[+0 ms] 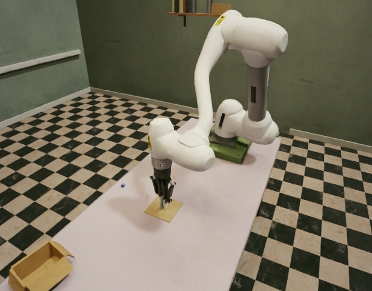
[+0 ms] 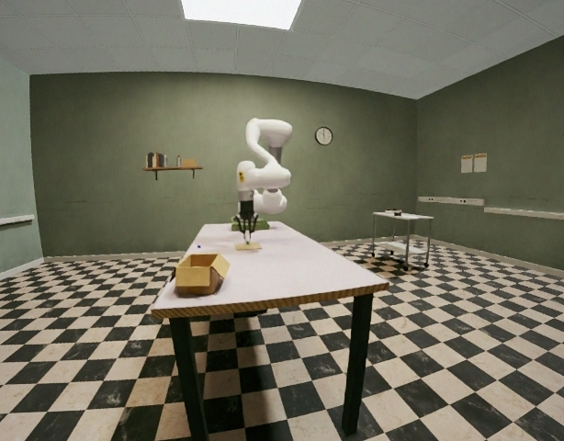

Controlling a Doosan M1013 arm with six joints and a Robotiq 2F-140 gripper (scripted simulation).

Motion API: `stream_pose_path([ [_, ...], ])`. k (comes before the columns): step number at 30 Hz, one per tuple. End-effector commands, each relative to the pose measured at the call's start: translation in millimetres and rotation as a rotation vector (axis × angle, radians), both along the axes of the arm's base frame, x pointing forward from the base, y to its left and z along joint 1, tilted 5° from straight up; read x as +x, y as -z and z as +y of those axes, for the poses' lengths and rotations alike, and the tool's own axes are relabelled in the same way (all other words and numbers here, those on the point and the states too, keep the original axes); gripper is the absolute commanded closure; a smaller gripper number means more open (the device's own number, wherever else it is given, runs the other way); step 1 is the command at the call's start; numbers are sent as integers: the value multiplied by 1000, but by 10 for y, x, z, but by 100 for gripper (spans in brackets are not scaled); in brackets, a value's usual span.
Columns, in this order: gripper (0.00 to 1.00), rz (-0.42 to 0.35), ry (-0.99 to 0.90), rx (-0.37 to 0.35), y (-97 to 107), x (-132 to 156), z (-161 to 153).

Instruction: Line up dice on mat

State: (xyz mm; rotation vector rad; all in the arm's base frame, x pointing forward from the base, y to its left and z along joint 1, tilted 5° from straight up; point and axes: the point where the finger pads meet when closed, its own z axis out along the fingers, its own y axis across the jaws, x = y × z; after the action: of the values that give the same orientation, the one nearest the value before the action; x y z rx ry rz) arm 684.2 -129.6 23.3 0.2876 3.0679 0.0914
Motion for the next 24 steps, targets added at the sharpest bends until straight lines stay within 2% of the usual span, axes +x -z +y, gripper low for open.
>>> stream_pose_path([
  [1,84,-1,0,0,-9,5,-1],
  [24,84,-1,0,0,18,7,1],
])
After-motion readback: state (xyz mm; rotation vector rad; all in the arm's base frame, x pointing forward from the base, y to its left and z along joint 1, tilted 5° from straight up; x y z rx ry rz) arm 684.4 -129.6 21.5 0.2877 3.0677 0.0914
